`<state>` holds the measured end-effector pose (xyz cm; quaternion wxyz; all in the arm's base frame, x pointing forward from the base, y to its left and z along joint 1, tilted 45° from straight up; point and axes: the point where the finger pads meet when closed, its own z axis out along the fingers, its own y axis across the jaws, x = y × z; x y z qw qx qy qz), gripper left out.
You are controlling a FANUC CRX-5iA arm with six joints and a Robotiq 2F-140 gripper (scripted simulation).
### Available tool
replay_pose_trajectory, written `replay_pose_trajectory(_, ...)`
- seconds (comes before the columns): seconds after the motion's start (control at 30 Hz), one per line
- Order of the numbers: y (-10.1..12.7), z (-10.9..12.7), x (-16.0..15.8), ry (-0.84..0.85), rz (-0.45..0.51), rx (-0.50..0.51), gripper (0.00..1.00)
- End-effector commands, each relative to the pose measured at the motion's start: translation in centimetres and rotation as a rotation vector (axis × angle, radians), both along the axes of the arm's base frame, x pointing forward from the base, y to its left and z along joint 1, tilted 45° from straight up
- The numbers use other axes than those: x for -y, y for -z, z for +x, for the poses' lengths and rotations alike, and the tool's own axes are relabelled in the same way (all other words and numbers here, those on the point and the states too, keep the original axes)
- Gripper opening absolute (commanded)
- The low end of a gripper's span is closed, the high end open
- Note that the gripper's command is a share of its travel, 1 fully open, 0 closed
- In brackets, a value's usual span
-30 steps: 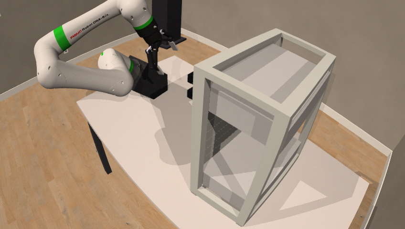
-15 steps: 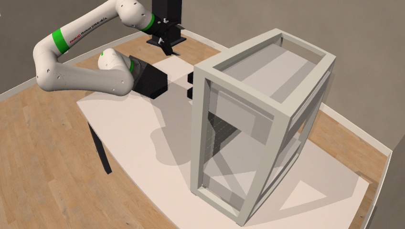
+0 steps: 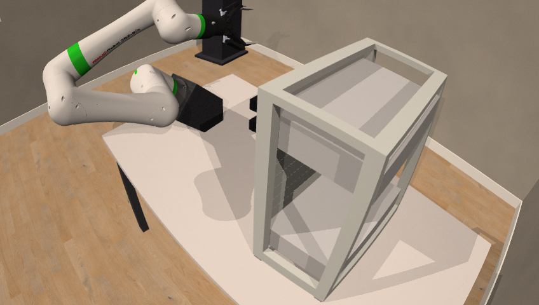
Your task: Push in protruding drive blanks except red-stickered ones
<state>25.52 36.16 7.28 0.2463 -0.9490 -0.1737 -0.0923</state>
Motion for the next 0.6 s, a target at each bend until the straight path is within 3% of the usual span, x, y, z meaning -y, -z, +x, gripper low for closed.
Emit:
replay_pose_trajectory(0.0, -1.5, 0.5, -4.2, -0.002, 0.157, 0.040, 1.00)
replay_pose_trajectory(0.1, -3.3, 1.2, -6.3, 0.013, 0.254, 0.076, 1.00)
replay_pose_trajectory(0.17, -3.3, 1.2, -6.3, 0.013, 0.254, 0.076, 1.00)
replay_pose_trajectory(0.37, -7.2, 3.2, -9.2, 0.066, 0.432, 0.163, 1.00)
replay_pose_trajectory(0.57, -11.3, 5.9, -10.2, 0.149, 0.581, 0.265, 1.00)
